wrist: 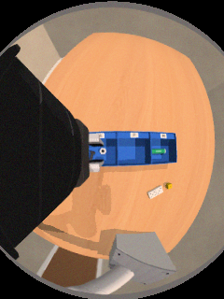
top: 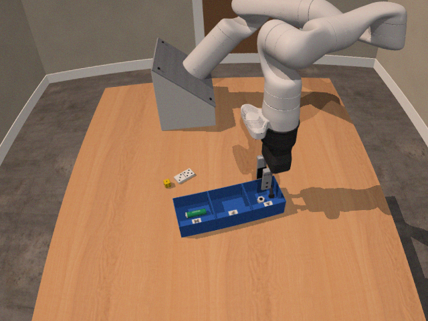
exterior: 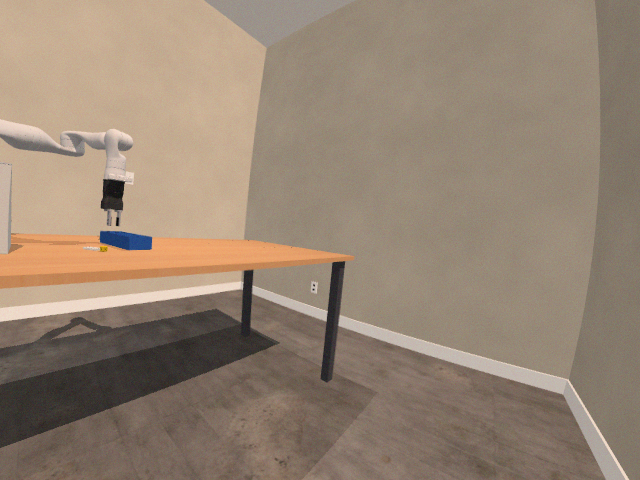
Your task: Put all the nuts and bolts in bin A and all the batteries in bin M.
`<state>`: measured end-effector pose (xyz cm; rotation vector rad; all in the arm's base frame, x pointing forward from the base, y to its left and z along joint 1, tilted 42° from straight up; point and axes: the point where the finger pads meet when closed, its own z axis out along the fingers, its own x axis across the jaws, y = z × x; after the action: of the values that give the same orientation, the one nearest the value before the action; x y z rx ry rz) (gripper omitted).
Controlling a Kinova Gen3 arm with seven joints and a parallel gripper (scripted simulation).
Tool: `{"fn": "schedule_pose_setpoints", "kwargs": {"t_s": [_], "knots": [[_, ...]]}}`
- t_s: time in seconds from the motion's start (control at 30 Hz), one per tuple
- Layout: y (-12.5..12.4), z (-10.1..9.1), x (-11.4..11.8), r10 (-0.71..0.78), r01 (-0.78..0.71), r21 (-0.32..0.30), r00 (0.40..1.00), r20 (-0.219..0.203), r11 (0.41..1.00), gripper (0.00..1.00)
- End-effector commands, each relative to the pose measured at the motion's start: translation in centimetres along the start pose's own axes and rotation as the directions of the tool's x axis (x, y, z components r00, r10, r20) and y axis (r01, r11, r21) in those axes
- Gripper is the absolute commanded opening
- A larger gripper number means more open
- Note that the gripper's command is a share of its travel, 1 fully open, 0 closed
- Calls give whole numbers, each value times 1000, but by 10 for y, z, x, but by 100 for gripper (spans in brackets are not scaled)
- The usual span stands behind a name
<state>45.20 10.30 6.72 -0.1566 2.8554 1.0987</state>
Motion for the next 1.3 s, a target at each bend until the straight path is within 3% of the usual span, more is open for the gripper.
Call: {"fn": "schedule_pose_setpoints", "kwargs": {"t_s": [0.0, 0.23, 0.27, 1.17, 1.27], "knots": [[-1, -2, -1, -1, 1, 1, 1000, 3, 1000, 62], [-1, -2, -2, -1, 1, 1, 1000, 3, 1000, 62], [0, -9, -2, 5, -5, 0, 1000, 1, 1000, 100], [-1, -109, -1, 6, -6, 1, 1000, 0, 1000, 100], [-1, -113, -1, 1, -1, 1, 1000, 0, 1000, 100]]}}
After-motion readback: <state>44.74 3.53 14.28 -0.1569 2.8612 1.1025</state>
